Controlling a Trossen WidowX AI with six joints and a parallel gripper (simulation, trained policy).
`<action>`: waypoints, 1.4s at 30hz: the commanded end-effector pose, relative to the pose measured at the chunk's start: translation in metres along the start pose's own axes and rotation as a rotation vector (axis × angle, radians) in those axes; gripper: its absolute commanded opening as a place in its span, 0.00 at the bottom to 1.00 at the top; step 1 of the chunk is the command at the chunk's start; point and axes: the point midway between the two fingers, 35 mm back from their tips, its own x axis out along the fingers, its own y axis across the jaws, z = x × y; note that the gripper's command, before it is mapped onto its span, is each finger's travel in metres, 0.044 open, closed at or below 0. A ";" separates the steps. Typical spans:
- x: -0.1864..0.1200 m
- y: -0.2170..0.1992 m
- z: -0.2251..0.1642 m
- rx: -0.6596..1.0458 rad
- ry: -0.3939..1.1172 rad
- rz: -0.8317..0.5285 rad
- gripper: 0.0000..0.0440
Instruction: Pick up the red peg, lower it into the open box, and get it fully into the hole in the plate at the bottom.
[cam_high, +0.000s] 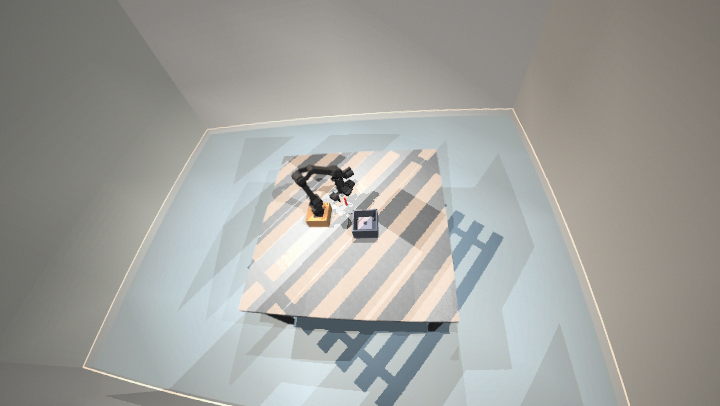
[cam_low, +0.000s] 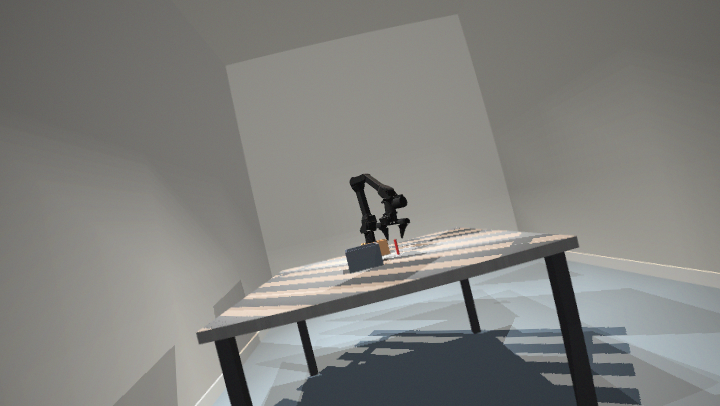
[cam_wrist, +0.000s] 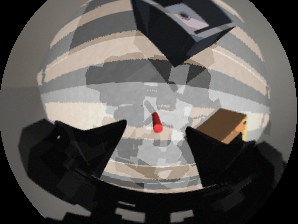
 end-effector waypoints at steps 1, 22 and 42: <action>0.015 -0.003 0.002 0.040 -0.013 -0.006 0.99; 0.061 -0.009 -0.005 0.183 0.016 -0.003 0.34; 0.025 -0.003 0.033 0.106 -0.105 0.010 0.00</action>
